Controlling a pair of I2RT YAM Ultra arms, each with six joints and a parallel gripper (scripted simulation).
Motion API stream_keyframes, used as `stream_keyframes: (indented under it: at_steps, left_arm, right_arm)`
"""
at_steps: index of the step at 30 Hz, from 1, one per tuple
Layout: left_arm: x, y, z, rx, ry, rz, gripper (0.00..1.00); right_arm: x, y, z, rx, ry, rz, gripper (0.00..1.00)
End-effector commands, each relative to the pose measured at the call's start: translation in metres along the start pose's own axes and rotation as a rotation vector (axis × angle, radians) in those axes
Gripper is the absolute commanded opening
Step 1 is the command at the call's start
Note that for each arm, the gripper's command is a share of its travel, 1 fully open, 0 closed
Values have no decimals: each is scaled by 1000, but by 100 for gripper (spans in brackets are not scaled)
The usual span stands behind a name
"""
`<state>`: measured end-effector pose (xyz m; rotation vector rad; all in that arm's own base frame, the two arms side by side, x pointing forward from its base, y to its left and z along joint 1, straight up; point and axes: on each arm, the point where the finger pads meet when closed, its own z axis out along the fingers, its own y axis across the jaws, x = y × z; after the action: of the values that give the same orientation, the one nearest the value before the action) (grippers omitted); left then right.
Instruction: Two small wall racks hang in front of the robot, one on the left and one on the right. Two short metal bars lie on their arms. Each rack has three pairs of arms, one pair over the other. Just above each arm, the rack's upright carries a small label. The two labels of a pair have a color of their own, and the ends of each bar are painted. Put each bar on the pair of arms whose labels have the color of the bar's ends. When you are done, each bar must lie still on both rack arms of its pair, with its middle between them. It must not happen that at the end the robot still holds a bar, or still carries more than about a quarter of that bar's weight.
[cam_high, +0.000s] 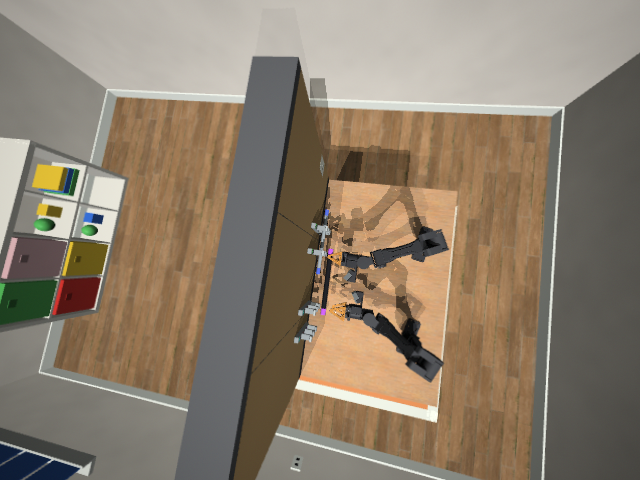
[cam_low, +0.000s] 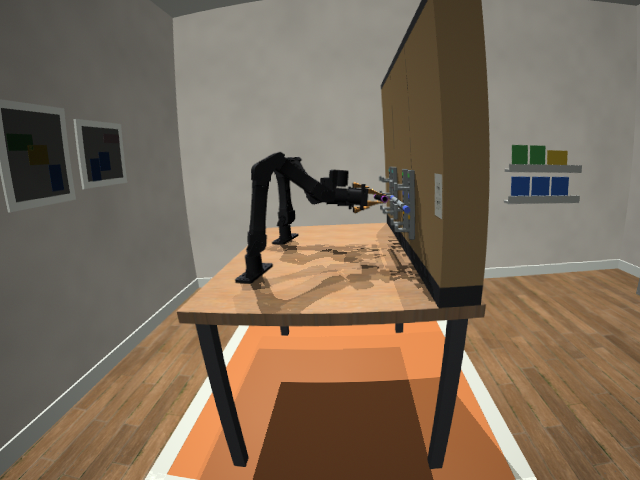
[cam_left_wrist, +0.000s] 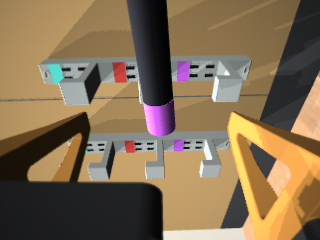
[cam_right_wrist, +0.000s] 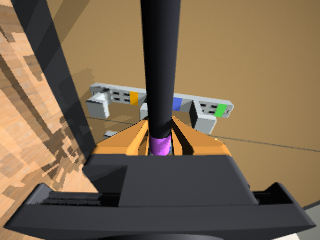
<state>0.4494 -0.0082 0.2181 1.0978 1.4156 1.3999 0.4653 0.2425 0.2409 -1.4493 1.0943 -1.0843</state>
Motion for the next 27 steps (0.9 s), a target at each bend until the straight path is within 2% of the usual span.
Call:
stream_keyframes:
  at_steps: [1,27]
  left_arm:
    - [0,11,9,-22,-2,-14,100]
    - [-1,11,35,-22,-2,-14,100]
  right_arm:
    - [5,-45,-10,120,-2,91,0]
    - [5,-46,-10,120,-2,91,0]
